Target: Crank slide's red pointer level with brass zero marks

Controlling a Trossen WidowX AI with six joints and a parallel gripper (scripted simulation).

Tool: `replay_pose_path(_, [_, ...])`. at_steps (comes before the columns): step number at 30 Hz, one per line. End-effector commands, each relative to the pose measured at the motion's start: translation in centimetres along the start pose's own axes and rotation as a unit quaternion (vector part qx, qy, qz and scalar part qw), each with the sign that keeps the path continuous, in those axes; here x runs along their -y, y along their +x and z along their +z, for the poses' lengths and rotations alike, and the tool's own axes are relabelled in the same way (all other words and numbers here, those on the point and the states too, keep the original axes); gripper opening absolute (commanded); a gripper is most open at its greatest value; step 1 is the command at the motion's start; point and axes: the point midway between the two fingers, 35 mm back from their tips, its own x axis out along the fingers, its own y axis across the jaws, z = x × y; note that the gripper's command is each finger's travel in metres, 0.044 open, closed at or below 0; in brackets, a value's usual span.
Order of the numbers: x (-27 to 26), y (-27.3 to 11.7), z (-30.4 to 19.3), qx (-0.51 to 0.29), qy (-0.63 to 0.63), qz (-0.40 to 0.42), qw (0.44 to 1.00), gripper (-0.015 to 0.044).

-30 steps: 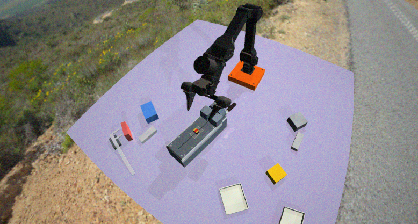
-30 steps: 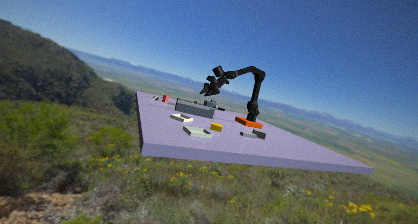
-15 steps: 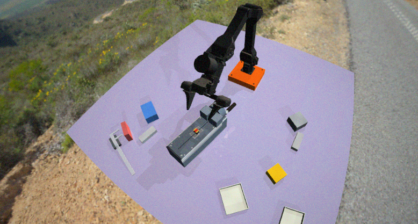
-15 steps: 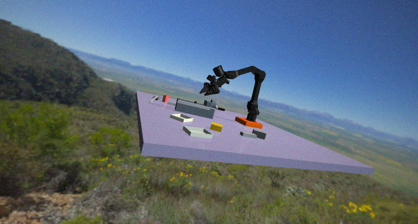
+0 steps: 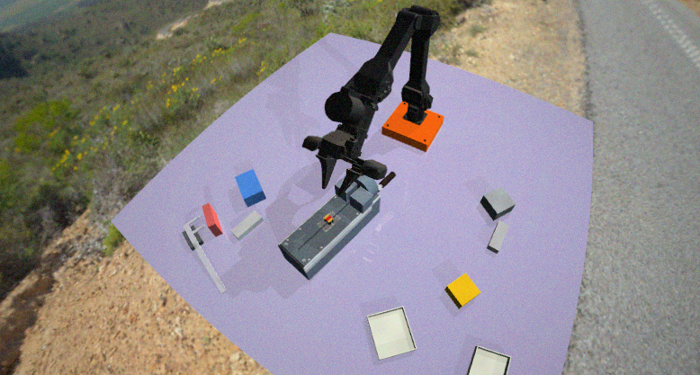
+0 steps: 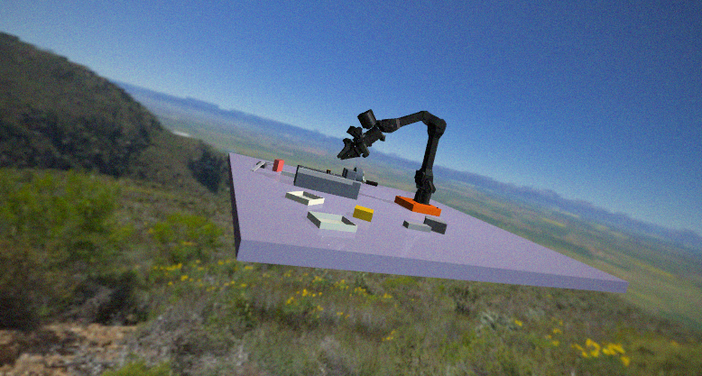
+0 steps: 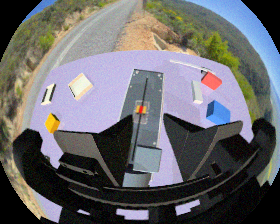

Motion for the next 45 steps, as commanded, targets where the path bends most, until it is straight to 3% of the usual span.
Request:
replay_pose_path(1, [-0.04,0.03,-0.03,0.0,-0.001,0.002,1.0,0.0099])
replay_pose_path(5, [-0.04,0.03,-0.03,0.0,-0.001,0.002,1.0,0.0])
replay_pose_path(22, [-0.01,0.0,-0.01,0.0,0.0,0.0,1.0,0.0])
replay_pose_path(39, [-0.01,0.0,-0.01,0.0,0.0,0.0,1.0,0.044])
replay_pose_path(40, [-0.01,0.0,-0.01,0.0,0.0,0.0,1.0,0.044])
replay_pose_path(45, [-0.01,0.0,-0.01,0.0,0.0,0.0,1.0,0.0309])
